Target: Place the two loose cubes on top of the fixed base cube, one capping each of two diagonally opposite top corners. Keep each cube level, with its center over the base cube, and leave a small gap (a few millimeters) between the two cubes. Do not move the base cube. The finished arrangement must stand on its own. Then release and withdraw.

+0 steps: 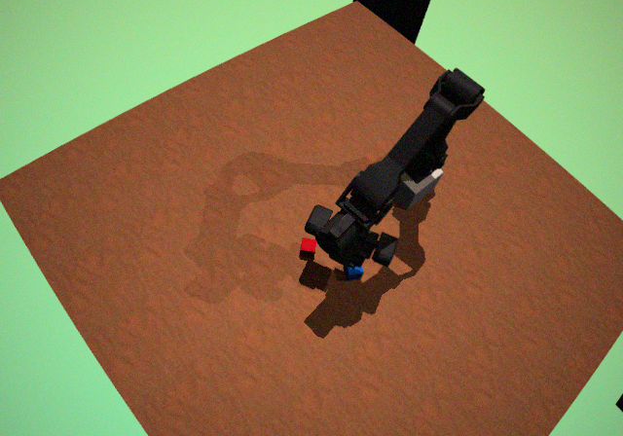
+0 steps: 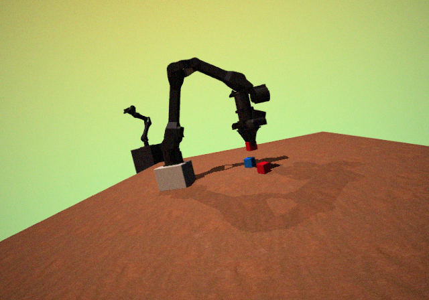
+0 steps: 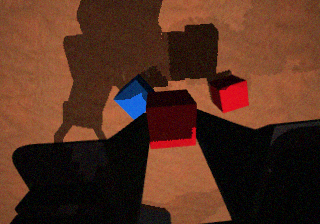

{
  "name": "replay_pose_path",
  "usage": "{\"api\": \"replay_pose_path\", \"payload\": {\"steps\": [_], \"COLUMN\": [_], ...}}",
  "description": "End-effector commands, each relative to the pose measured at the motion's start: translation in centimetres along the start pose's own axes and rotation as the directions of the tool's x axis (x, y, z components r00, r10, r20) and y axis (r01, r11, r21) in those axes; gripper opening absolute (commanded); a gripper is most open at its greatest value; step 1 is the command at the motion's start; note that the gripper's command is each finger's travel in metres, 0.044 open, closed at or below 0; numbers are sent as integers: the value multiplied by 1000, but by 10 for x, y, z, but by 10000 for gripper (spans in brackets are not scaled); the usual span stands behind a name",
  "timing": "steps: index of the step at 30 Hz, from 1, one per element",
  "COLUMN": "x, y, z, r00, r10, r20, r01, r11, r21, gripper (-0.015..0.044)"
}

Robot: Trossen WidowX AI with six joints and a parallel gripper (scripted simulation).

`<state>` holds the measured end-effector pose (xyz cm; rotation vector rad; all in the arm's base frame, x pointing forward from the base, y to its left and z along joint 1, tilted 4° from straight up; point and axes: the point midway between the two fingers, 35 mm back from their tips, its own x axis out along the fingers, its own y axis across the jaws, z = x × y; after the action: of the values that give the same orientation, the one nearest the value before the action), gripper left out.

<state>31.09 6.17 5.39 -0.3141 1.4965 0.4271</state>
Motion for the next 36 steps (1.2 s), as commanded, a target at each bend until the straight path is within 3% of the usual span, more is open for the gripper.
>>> {"api": "replay_pose_path", "payload": {"steps": [1, 9, 36], "x": [2, 7, 34], "y": [9, 31, 31], "z": [6, 15, 16], "r00": [1000, 1000, 1000], "r10": [0, 4, 4], "r20": [4, 5, 5], "r01": [-1, -5, -5], "r11": [999, 990, 988], "r21": [46, 144, 155], "gripper": [105, 105, 105]}}
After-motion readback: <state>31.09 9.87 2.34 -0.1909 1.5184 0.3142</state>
